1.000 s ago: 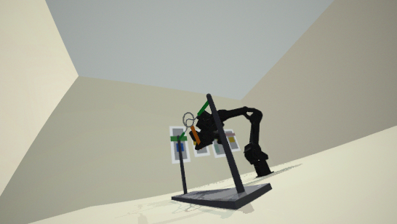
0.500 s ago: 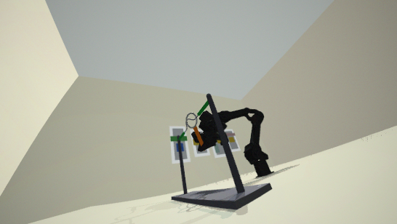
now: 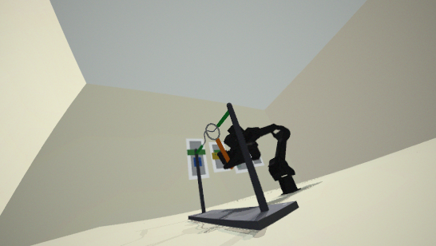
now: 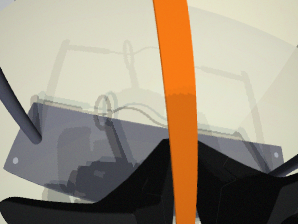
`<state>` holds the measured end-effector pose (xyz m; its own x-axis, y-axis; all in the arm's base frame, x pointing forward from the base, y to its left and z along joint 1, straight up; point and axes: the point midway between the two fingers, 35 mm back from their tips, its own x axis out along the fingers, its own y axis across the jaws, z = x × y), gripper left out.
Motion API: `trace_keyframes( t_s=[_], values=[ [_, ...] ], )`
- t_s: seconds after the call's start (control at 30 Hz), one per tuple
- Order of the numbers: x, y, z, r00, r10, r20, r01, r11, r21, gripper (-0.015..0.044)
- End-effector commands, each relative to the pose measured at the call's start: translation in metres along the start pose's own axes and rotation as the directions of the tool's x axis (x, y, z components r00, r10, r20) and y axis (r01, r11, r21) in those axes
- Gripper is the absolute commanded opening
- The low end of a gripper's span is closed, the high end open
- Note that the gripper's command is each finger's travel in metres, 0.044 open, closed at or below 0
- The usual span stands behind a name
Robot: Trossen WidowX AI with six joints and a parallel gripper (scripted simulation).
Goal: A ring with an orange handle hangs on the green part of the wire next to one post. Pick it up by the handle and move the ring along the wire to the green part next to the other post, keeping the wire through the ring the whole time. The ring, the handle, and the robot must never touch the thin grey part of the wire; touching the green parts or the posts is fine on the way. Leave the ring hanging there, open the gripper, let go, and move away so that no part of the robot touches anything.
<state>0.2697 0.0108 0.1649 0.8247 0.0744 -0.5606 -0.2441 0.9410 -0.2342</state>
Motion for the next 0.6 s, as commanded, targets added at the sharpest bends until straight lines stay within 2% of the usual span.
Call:
trace_keyframes(
  t_s=[0.0, 0.57],
  values=[
    [0.004, 0.012, 0.002, 0.999, -0.006, 0.052, 0.002, 0.997, 0.08, -0.015],
    [0.006, 0.055, 0.012, 0.996, -0.017, 0.084, -0.008, 0.961, 0.277, -0.015]
  ],
)
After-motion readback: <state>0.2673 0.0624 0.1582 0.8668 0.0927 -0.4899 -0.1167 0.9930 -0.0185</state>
